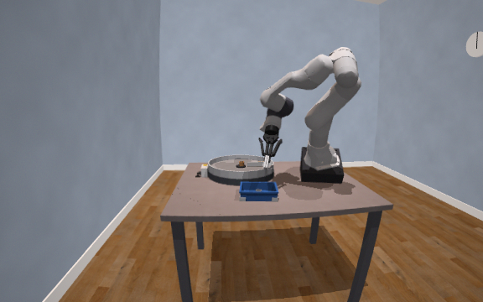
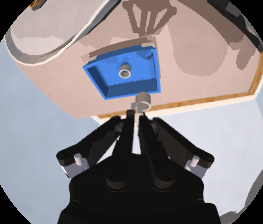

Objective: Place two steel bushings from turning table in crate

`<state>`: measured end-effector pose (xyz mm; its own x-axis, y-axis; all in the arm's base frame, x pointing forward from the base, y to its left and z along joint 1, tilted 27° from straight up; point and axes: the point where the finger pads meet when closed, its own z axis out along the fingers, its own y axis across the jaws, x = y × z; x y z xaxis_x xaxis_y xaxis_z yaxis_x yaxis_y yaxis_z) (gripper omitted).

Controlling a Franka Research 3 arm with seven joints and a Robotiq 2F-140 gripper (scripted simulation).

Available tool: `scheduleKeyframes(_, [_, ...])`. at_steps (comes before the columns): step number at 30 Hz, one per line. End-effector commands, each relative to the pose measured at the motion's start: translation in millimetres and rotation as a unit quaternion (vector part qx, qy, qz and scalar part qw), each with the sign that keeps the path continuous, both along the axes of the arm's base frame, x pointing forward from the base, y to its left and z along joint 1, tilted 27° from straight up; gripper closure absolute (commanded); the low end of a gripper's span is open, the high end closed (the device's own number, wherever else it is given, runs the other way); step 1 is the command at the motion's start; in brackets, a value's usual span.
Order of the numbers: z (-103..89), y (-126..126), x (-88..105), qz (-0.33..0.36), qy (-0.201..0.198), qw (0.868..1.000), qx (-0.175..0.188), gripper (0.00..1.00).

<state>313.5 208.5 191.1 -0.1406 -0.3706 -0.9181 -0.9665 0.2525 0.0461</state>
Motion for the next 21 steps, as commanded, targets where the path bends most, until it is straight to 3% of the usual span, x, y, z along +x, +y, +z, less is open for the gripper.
scheduleKeyframes(1, [-5.9,0,-8.2,-0.004,0.01,1.0,0.004,1.0])
scheduleKeyframes(15, [-11.2,3,-7.9,-0.004,0.01,1.0,0.004,1.0])
scheduleKeyframes(21, [-38.0,16,-6.3,-0.004,0.01,1.0,0.004,1.0])
